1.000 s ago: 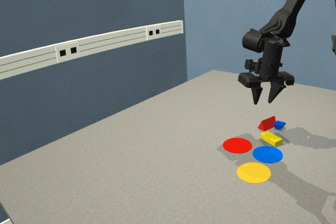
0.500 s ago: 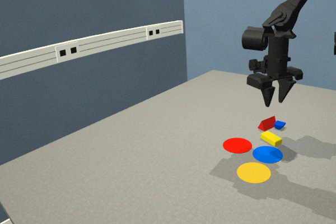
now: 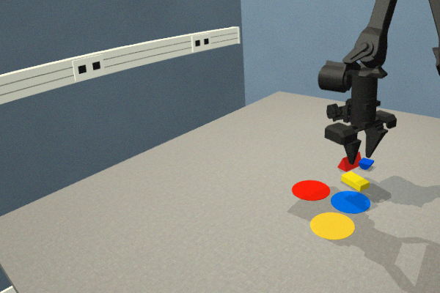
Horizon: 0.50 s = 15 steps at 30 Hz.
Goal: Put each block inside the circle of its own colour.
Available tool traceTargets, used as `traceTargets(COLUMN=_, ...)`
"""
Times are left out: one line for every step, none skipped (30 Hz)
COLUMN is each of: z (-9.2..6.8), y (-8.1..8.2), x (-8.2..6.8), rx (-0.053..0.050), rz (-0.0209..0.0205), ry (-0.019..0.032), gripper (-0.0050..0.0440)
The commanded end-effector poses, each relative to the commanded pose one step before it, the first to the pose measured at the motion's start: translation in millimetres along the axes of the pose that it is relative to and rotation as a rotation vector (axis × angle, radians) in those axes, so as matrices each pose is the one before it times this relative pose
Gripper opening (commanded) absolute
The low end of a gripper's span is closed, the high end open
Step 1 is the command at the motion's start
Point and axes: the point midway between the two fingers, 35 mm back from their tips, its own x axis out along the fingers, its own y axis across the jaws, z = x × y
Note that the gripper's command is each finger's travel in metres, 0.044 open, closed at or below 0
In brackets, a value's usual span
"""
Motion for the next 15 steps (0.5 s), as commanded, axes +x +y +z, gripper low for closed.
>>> traceTargets(z=4.3, y=1.0, x=17.95, rx=0.005, rz=0.01053, ry=-0.02216, gripper=0.0265)
traceTargets(z=0.0, y=0.0, x=0.0, rx=0.0, rz=0.0, ry=0.0, gripper=0.0265)
traceTargets(z=0.0, y=0.0, x=0.0, rx=0.0, rz=0.0, ry=0.0, gripper=0.0265)
traceTargets(z=0.0, y=0.0, x=0.0, rx=0.0, rz=0.0, ry=0.0, gripper=0.0265)
traceTargets(z=0.69, y=0.17, x=-0.09, rx=0.0007, rz=0.00043, ry=-0.00136, gripper=0.0265)
traceTargets(z=1.06, y=0.31, x=0.37, rx=0.001, rz=0.00061, ry=-0.00189, gripper=0.0265)
traceTargets(z=0.4, y=0.14, x=1.32, rx=0.0003, rz=0.00021, ry=-0.00063, gripper=0.0265)
traceTargets(z=0.49, y=0.17, x=2.23, rx=0.0004, rz=0.00025, ry=-0.00076, gripper=0.0265)
traceTargets(z=0.65, y=0.21, x=3.14, rx=0.0005, rz=0.00033, ry=-0.00108, gripper=0.0265)
traceTargets(z=0.76, y=0.21, x=4.0, rx=0.0007, rz=0.00039, ry=-0.00141, gripper=0.0265)
traceTargets(z=0.63, y=0.14, x=3.63, rx=0.0006, rz=0.00033, ry=-0.0013, gripper=0.0265)
traceTargets(z=-0.03, y=-0.04, x=2.77, rx=0.0, rz=-0.00003, ry=-0.00009, gripper=0.0265)
traceTargets(z=-0.07, y=-0.05, x=1.88, rx=0.0, rz=-0.00004, ry=-0.00001, gripper=0.0265)
traceTargets(z=-0.07, y=-0.05, x=1.6, rx=0.0, rz=-0.00003, ry=-0.00001, gripper=0.0265)
traceTargets(z=-0.08, y=-0.06, x=1.61, rx=0.0, rz=-0.00004, ry=-0.00002, gripper=0.0265)
